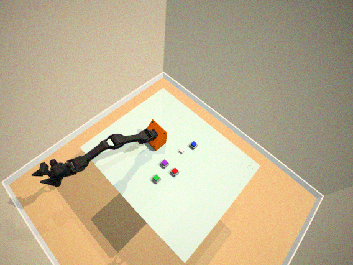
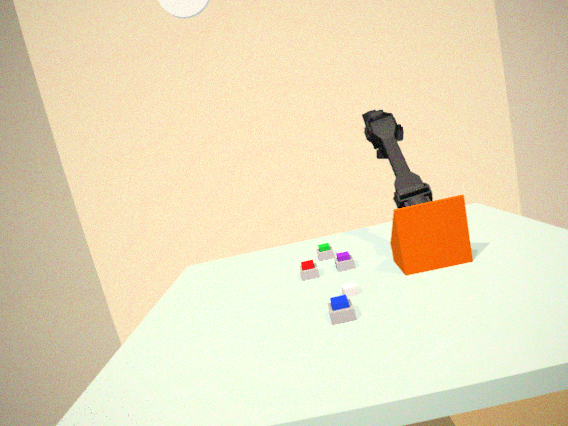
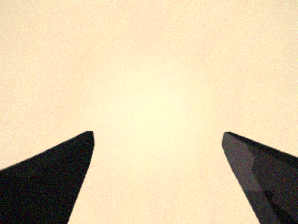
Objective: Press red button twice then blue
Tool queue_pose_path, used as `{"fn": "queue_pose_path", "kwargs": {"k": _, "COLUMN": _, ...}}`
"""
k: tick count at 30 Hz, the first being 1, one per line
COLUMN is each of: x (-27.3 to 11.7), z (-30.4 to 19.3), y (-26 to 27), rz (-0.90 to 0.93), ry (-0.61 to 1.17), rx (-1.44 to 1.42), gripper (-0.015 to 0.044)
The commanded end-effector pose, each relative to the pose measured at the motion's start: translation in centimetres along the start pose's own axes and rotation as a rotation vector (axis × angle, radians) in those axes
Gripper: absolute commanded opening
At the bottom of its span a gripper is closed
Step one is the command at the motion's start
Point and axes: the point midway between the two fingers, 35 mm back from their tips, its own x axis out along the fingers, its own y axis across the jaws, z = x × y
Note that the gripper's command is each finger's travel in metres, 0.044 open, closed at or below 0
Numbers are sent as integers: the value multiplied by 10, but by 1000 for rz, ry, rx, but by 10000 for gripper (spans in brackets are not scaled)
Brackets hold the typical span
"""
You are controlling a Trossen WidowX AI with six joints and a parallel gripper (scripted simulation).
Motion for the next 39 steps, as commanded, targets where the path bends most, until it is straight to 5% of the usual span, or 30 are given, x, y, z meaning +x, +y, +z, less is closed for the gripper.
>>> {"fn": "queue_pose_path", "kwargs": {"k": 1, "x": 0, "z": -1, "y": -2, "rz": -4, "ry": 5, "rx": -8, "gripper": 400}}
{"fn": "queue_pose_path", "kwargs": {"k": 17, "x": -134, "z": -124, "y": -223, "rz": -663, "ry": 363, "rx": -382, "gripper": 400}}
{"fn": "queue_pose_path", "kwargs": {"k": 28, "x": -304, "z": -186, "y": -306, "rz": -953, "ry": 790, "rx": -765, "gripper": 400}}
{"fn": "queue_pose_path", "kwargs": {"k": 39, "x": -503, "z": -192, "y": -323, "rz": -1046, "ry": 1354, "rx": -1237, "gripper": 400}}
